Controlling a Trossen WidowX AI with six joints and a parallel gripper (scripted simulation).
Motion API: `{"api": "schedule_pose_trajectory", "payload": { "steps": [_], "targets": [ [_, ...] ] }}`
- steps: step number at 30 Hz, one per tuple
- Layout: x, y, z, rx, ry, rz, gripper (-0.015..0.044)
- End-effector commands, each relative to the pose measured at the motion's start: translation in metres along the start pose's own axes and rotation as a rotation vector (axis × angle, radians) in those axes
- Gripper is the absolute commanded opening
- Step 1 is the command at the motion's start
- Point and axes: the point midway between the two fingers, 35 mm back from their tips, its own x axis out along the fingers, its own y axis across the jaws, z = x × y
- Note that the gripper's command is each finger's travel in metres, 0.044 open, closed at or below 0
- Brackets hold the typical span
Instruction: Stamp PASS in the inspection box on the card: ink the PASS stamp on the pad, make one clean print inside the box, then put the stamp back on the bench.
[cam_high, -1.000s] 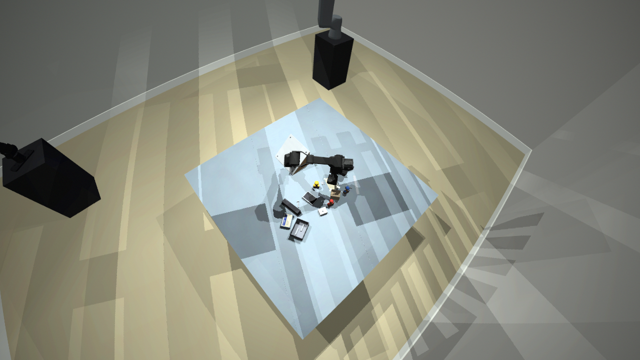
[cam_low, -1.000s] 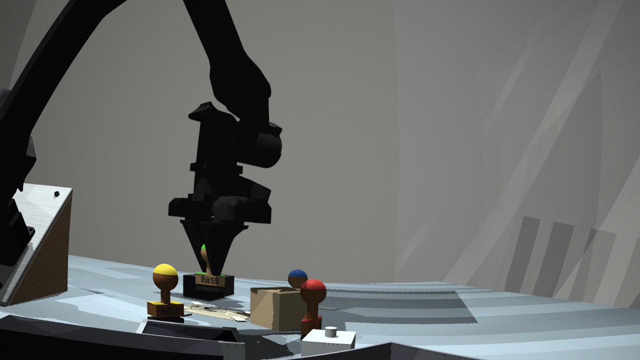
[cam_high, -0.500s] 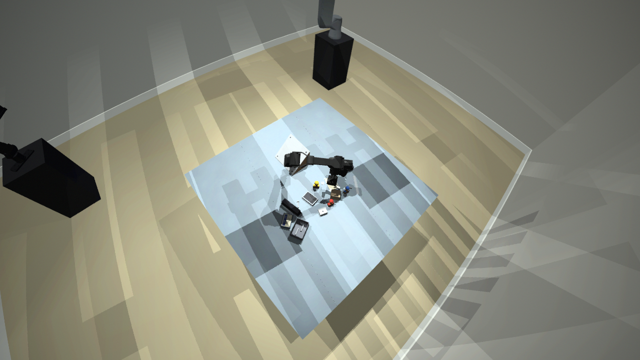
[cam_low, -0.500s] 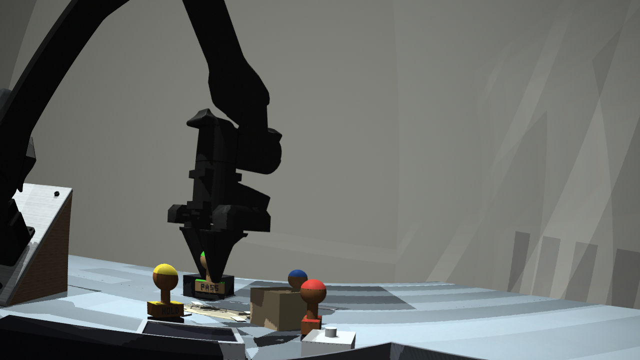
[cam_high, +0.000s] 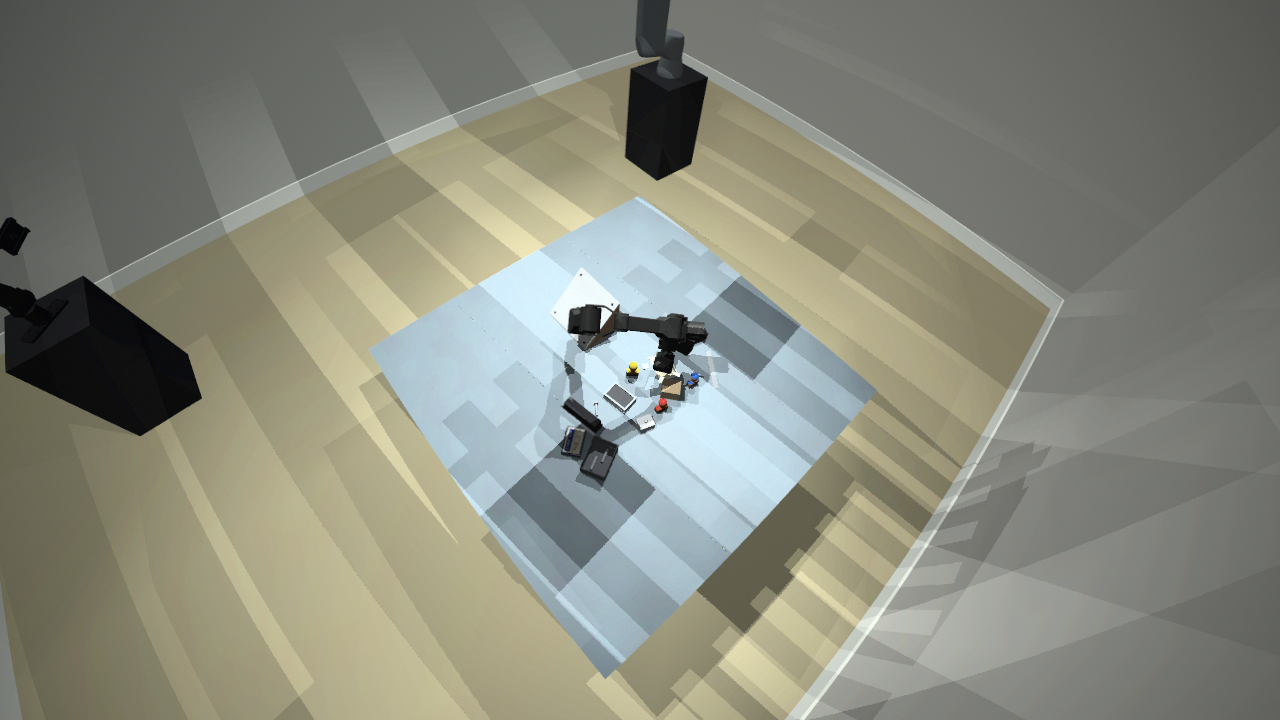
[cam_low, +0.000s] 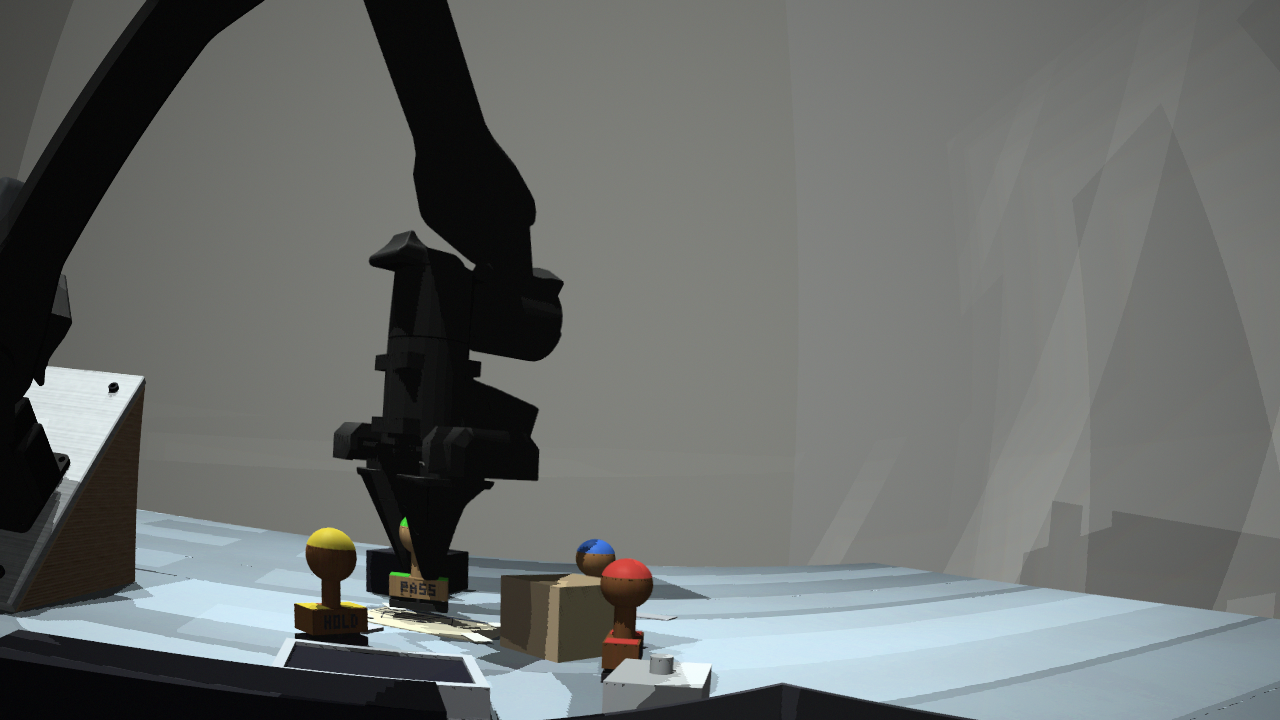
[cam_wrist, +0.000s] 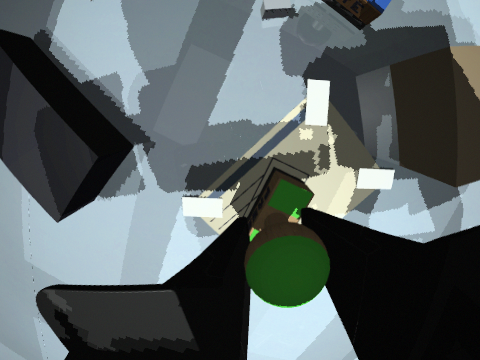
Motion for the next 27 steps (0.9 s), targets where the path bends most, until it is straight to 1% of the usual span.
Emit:
{"api": "schedule_pose_trajectory", "payload": {
  "steps": [1, 27],
  "targets": [
    [0.0038, -0.0005, -0.0016, -0.008, 0.004, -0.004, 0.0],
    [0.0082, -0.0007, -0.0019, -0.008, 0.003, -0.004, 0.0]
  ]
}}
